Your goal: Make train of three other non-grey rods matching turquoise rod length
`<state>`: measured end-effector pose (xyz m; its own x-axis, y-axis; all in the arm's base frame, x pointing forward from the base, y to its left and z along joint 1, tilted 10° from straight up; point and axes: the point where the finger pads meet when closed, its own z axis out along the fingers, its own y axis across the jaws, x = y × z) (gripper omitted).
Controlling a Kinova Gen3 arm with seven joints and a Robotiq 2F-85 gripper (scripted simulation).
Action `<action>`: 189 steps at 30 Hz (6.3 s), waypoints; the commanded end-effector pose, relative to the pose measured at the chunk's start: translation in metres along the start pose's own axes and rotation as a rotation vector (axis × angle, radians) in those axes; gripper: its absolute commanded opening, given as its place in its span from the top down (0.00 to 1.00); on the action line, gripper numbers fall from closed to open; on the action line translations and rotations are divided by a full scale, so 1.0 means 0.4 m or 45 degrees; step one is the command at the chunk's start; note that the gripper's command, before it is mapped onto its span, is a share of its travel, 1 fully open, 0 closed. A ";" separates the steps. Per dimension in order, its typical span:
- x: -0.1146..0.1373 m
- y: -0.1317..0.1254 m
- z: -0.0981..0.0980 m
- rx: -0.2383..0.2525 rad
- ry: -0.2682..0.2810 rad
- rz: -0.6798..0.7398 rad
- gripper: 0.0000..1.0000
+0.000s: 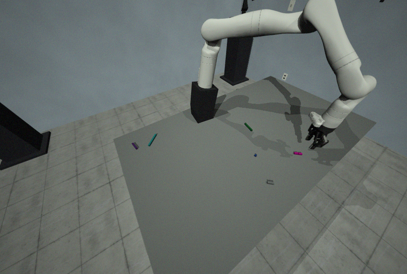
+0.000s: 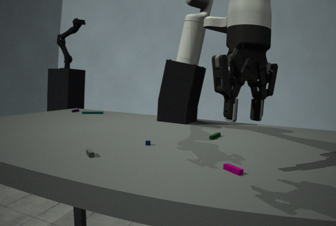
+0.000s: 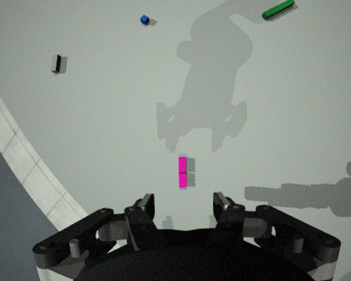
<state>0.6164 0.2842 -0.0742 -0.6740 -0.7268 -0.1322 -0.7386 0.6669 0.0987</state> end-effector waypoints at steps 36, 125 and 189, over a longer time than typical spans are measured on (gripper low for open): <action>0.185 -0.270 -0.005 0.025 0.007 0.080 0.00; 2.038 -0.662 0.003 0.032 0.039 0.627 0.00; 2.494 -0.267 0.058 0.000 -0.003 0.807 0.76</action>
<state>0.0231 -0.5069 -0.2404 -0.9804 -0.1901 -0.0508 -0.1959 0.9674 0.1604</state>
